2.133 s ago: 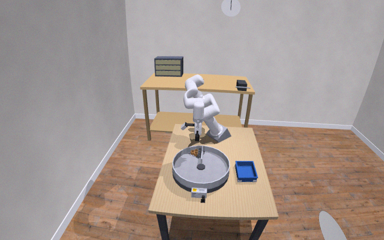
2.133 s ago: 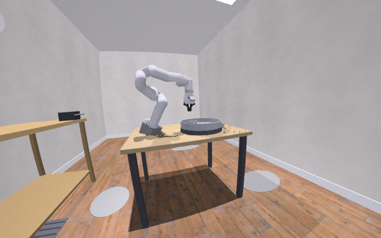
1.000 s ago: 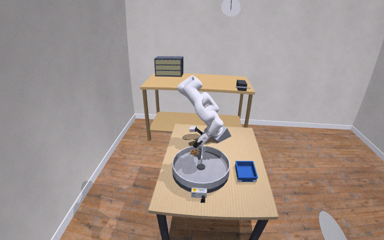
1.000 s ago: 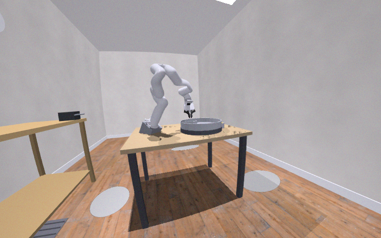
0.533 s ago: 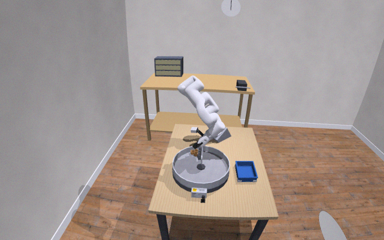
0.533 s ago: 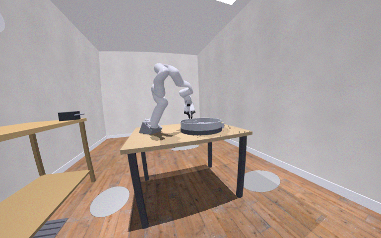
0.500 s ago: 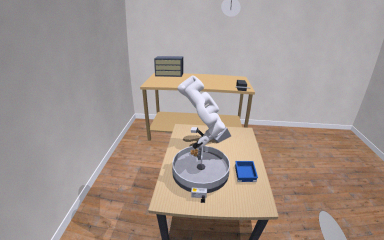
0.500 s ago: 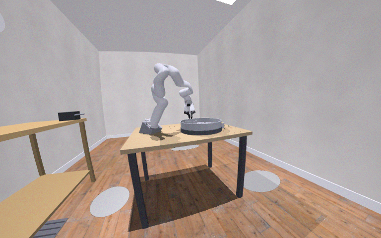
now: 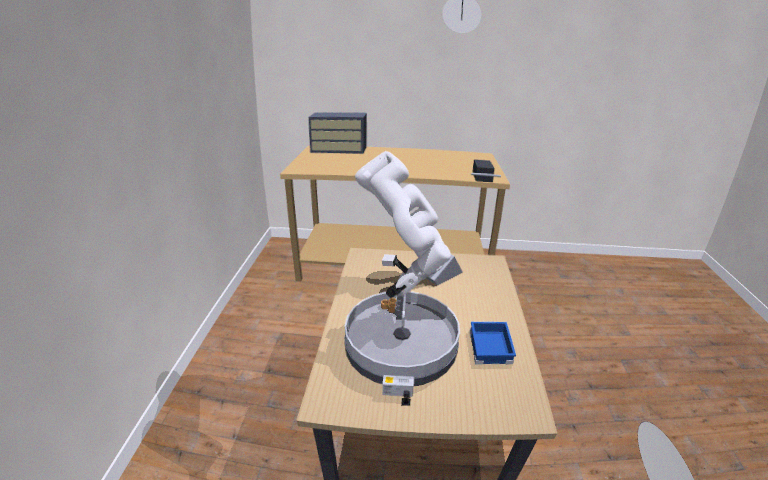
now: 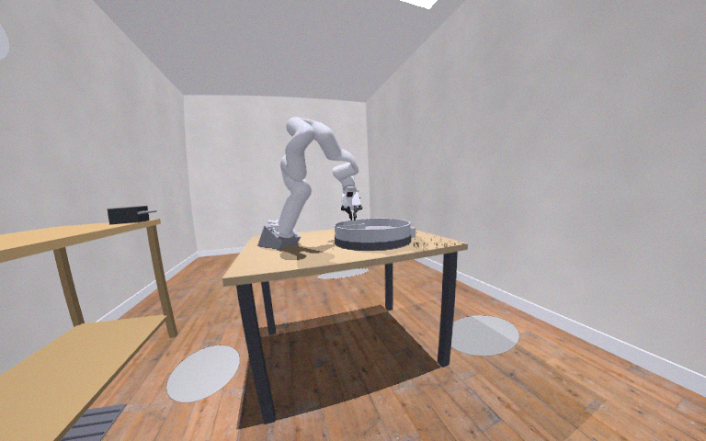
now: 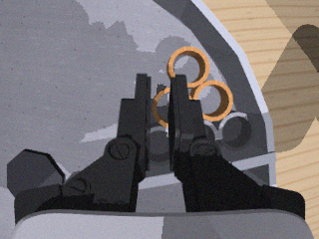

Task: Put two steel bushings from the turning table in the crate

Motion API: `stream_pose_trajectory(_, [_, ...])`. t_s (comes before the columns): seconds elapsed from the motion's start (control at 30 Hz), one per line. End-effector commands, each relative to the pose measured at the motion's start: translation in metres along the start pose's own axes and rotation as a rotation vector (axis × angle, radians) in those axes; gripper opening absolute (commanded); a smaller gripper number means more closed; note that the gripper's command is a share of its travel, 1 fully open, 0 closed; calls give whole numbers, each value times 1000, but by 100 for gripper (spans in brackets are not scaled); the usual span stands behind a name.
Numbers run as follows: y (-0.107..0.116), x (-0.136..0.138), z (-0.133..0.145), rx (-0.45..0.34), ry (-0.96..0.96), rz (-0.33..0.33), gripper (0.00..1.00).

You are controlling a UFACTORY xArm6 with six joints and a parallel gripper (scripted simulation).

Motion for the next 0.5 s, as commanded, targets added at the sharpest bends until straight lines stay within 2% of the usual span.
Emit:
stream_pose_trajectory(0.0, [1,-1,0,-1,-2,2,10])
stream_pose_trajectory(0.33, [0,-1,1,-1,-2,1,10])
stream_pose_trajectory(0.47, [-12,2,11,-1,-2,1,10])
Point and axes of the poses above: the point where the finger pads meet when closed, its own y axis back along the fingers, its own x axis across the jaws, z = x × y, the point moved 1 cm from there along y, back along the fingers, and after that the axes turned 15 degrees about -y, right-handed, at the moved point
